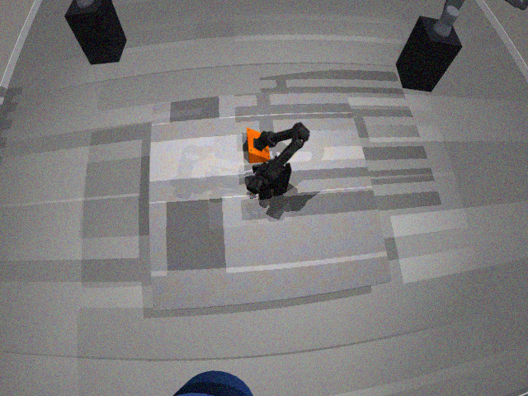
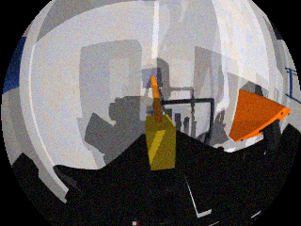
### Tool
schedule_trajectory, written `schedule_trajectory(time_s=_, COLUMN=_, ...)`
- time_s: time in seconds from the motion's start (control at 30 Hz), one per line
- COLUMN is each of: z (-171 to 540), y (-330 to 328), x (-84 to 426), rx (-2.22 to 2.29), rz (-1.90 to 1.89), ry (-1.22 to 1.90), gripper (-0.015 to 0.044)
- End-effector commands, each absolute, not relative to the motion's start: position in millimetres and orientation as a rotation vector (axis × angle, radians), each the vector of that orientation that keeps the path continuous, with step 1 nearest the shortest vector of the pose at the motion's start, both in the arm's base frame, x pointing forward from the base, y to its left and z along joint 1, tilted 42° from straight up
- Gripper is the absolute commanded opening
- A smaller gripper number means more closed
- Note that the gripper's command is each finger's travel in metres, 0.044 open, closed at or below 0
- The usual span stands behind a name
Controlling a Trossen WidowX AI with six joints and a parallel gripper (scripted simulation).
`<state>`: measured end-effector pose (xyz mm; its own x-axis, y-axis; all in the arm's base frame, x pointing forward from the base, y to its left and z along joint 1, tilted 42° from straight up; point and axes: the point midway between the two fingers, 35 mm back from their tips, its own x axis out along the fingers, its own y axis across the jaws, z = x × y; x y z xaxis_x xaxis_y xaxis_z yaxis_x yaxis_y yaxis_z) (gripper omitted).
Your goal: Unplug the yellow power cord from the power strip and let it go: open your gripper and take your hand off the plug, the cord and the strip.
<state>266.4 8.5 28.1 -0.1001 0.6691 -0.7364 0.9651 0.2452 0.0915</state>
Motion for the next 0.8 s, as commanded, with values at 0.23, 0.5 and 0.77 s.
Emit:
schedule_trajectory(time_s=0.23, z=14.8, y=-11.1, x=274.2, rx=1.488, rz=-0.573, ry=1.82, gripper=0.0)
schedule_trajectory(time_s=0.5, z=7.9, y=-21.7, x=277.5, rx=1.488, rz=-0.574, ry=1.819, gripper=0.0)
schedule_trajectory(time_s=0.77, z=0.9, y=-32.6, x=280.0, rx=1.489, rz=-0.574, ry=1.818, gripper=0.0)
